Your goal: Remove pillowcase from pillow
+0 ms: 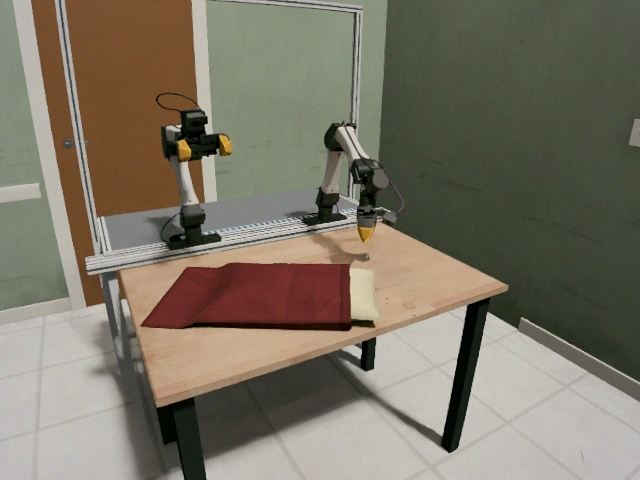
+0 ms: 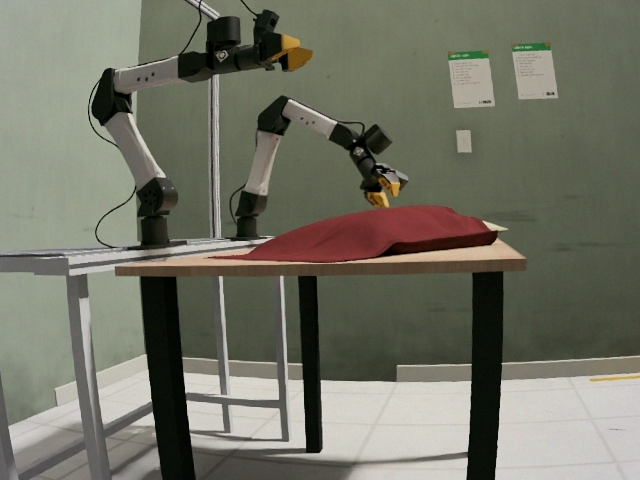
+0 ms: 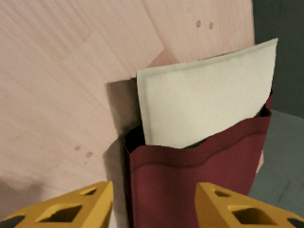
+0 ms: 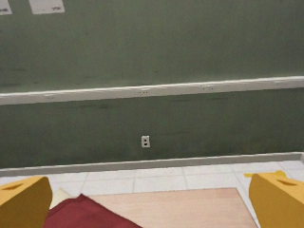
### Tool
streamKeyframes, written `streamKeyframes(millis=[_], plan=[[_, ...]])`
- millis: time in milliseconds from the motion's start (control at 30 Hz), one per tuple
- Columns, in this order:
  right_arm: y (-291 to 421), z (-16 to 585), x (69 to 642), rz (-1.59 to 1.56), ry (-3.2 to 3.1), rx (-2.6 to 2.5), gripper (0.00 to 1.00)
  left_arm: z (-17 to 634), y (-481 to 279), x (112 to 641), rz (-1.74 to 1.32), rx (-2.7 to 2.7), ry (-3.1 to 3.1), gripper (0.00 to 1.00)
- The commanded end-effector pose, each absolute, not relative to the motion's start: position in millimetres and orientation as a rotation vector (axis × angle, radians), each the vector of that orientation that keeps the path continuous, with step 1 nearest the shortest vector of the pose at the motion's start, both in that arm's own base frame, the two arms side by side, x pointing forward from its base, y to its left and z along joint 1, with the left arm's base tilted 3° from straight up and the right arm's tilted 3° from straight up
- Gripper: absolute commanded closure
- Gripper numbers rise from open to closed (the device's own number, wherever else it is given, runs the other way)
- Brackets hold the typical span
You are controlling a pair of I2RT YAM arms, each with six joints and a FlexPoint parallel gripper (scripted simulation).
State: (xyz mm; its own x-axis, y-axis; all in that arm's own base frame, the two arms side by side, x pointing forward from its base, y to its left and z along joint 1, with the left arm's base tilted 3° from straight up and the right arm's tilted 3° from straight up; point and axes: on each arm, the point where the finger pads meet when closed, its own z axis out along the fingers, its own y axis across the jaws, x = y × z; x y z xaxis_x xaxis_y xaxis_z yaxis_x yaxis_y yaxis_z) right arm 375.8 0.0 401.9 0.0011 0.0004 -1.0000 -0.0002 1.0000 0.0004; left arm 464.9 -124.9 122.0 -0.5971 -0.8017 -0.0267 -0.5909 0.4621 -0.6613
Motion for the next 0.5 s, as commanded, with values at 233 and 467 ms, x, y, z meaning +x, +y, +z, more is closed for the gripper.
streamKeyframes(millis=[233, 467], plan=[[0, 410, 372, 0.0, 1.561, -0.011, 0.0, 110, -137, 479, -0.881, -1.171, 2.383, 0.55], [0, 410, 372, 0.0, 1.561, -0.011, 0.0, 104, -140, 481, -0.881, -1.176, 2.385, 0.55]])
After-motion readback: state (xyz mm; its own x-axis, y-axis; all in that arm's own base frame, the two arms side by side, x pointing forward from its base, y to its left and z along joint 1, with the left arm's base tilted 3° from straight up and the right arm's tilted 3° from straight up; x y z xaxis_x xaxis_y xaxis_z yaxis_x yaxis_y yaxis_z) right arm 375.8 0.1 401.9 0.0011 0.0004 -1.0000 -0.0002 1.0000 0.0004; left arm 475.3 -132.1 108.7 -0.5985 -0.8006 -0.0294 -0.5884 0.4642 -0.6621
